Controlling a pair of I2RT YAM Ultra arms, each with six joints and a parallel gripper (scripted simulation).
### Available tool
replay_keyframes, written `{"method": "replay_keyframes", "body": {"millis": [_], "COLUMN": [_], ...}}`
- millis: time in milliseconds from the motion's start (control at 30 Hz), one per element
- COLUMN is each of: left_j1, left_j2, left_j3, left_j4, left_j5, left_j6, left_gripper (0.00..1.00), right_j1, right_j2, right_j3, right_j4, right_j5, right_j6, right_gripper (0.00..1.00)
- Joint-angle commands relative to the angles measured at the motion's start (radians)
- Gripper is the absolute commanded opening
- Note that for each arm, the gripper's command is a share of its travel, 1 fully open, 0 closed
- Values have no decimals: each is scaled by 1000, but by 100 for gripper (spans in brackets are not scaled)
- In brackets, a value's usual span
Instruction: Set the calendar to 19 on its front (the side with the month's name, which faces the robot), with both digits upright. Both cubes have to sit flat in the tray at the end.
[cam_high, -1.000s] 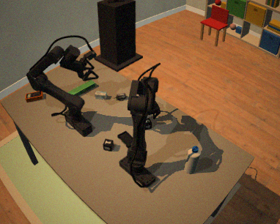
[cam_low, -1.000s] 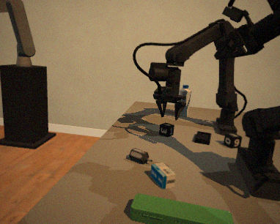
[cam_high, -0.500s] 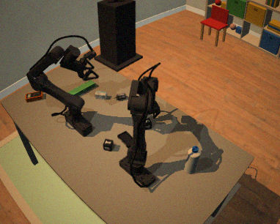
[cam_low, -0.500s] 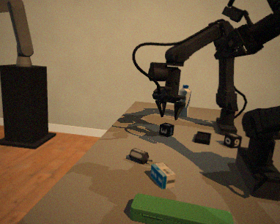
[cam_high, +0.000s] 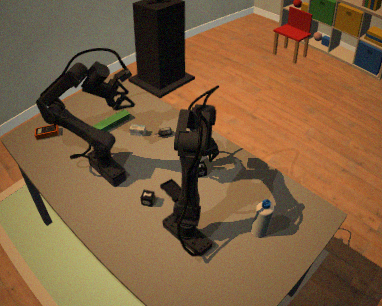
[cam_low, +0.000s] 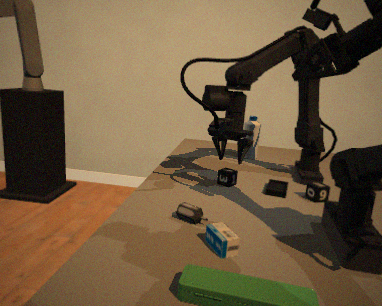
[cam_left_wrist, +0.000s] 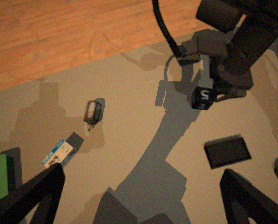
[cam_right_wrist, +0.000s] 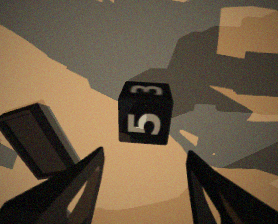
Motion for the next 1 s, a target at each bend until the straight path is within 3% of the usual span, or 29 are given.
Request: {"method": "replay_keyframes", "body": {"millis": [0,967], "left_j1": [-2,-3], "left_j2": [14,14], "left_j3": [-11,-11], "left_j4": [6,6], "left_j5": [-17,-17], "left_j6": [-6,-7], "left_gripper": [100,100], "right_j1": [10,42], "right_j2": [7,55], "right_j3": [39,49], "right_j4": [-2,20], "right_j5": [4,24], "right_j6": [11,73], "right_gripper": [69,69]}}
